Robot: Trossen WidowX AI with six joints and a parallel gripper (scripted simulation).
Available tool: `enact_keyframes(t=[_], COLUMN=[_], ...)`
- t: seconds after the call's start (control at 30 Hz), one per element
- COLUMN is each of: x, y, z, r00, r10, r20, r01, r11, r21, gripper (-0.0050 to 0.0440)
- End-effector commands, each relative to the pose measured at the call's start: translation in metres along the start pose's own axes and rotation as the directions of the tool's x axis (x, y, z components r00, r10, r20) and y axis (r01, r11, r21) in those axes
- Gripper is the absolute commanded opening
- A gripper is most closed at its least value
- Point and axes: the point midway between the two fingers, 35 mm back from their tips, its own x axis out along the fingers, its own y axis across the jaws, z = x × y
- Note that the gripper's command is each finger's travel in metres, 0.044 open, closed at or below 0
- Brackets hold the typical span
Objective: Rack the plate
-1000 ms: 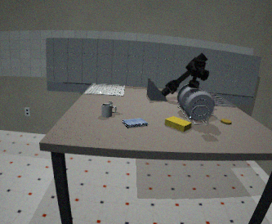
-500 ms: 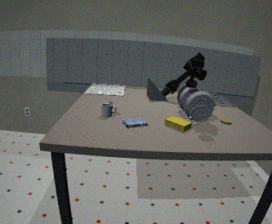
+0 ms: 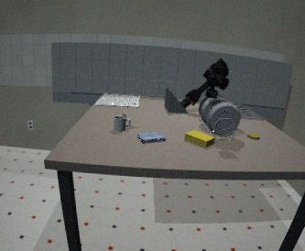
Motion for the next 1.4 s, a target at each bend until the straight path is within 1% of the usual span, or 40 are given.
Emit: enact_keyframes(t=[0.0, 0.23, 1.37], x=[0.001, 0.001, 0.002], y=[0.001, 0.001, 0.003], z=[-0.009, -0.012, -0.052], r00=[1.000, 1.000, 1.000], r10=[0.003, 0.003, 0.010], r20=[-0.005, -0.005, -0.001], r01=[-0.003, -0.003, -0.010], r11=[1.000, 1.000, 1.000], r21=[0.001, 0.001, 0.014], gripper=[0.0440, 0.0440, 0.0440])
